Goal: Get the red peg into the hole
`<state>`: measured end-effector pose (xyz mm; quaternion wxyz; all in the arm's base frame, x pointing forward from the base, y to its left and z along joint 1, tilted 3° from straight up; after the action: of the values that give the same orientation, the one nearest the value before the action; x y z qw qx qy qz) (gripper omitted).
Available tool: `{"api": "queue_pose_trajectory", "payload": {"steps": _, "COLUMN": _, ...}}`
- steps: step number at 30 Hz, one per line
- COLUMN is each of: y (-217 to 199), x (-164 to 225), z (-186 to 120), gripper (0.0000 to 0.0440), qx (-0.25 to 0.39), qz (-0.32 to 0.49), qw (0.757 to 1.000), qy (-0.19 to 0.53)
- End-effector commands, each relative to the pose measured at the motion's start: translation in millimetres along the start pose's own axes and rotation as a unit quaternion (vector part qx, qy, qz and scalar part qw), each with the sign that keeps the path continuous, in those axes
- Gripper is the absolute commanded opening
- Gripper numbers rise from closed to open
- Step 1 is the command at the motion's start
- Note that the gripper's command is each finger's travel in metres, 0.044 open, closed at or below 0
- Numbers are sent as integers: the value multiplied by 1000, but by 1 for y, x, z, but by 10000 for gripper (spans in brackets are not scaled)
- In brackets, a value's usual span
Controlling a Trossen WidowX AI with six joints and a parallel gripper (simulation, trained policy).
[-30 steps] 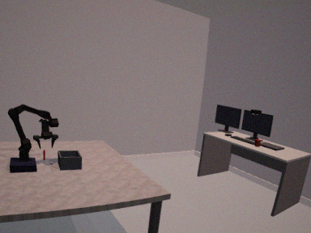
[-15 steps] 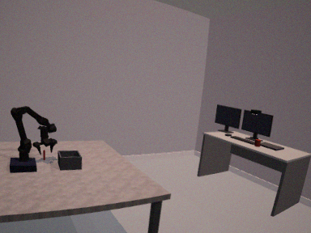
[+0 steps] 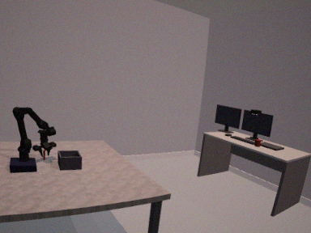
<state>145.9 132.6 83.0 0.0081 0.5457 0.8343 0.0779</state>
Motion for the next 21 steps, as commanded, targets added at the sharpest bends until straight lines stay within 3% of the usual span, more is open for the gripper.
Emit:
{"api": "queue_pose_trajectory", "payload": {"steps": 1, "y": 0, "x": 1, "z": 1, "gripper": 169, "qx": 6, "qz": -5, "qw": 1000, "qy": 12}}
{"api": "queue_pose_trajectory", "payload": {"steps": 6, "y": 1, "x": 0, "z": 2, "gripper": 40, "qx": 16, "qz": -9, "qw": 1000, "qy": 26}}
{"api": "queue_pose_trajectory", "payload": {"steps": 21, "y": 33, "x": -12, "z": -50, "gripper": 36, "qx": -50, "qz": -72, "qw": 996, "qy": -16}}
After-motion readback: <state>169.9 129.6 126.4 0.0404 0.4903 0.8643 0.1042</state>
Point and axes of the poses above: the point midway between the two fingers, 35 mm back from their tips, its own z axis out along the fingers, its own y axis across the jaws, x = y × z, the point moved 5 cm from there along -z, back along the fingers, and after that the axes turned 4 degrees about z, right-handed, at the moved point
